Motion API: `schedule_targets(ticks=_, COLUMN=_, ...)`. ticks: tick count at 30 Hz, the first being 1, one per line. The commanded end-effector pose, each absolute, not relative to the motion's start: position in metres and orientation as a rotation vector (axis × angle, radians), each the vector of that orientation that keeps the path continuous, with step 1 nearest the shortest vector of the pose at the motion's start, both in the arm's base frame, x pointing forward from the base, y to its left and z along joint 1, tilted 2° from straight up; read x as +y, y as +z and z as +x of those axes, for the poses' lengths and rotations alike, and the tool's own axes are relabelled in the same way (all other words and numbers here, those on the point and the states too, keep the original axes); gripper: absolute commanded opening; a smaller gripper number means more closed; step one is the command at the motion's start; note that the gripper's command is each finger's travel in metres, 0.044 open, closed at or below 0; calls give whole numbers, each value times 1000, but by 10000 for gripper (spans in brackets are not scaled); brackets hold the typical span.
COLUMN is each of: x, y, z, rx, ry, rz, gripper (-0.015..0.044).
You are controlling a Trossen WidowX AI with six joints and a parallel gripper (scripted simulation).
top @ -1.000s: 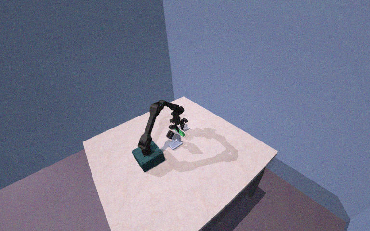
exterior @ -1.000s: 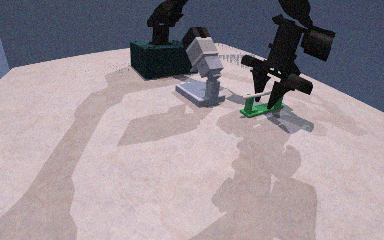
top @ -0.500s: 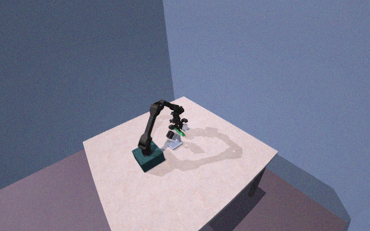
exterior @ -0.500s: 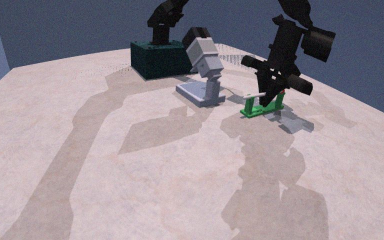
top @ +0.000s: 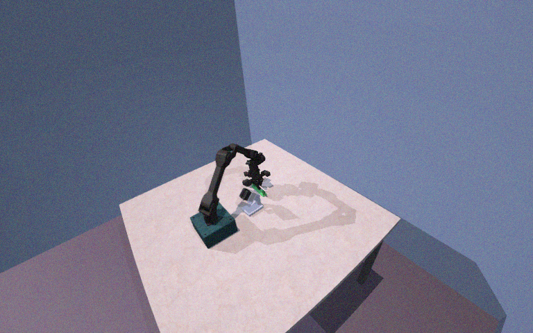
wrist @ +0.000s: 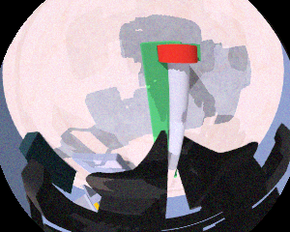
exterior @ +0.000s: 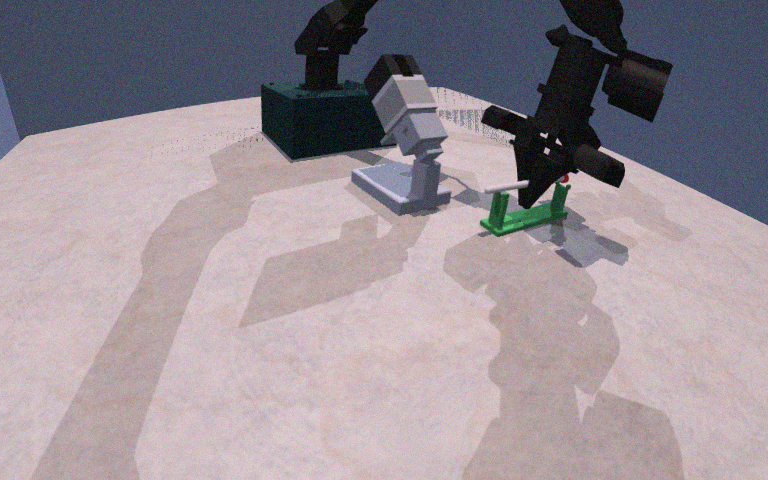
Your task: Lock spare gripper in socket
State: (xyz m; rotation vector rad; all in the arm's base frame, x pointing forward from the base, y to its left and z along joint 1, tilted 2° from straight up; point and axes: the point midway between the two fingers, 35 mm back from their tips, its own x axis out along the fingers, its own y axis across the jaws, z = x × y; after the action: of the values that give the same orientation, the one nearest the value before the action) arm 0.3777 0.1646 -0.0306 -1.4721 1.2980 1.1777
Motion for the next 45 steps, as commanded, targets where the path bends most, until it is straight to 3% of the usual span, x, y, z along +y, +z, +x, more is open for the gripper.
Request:
schedule_targets(ticks=1, x=165, y=-10, z=381, rx=1287, ry=1165, rz=-1470, gripper=0)
schedule_targets(ticks=11, x=163, y=31, z=379, rx=1287, ry=1164, rz=-1471, gripper=0)
schedule_targets(ticks=26, x=164, y=24, z=379, rx=1276, ry=1175, rz=-1479, gripper=8)
schedule_targets(ticks=45, x=166, y=41, z=326, rx=1260, ry=1196, rz=-1500, gripper=0)
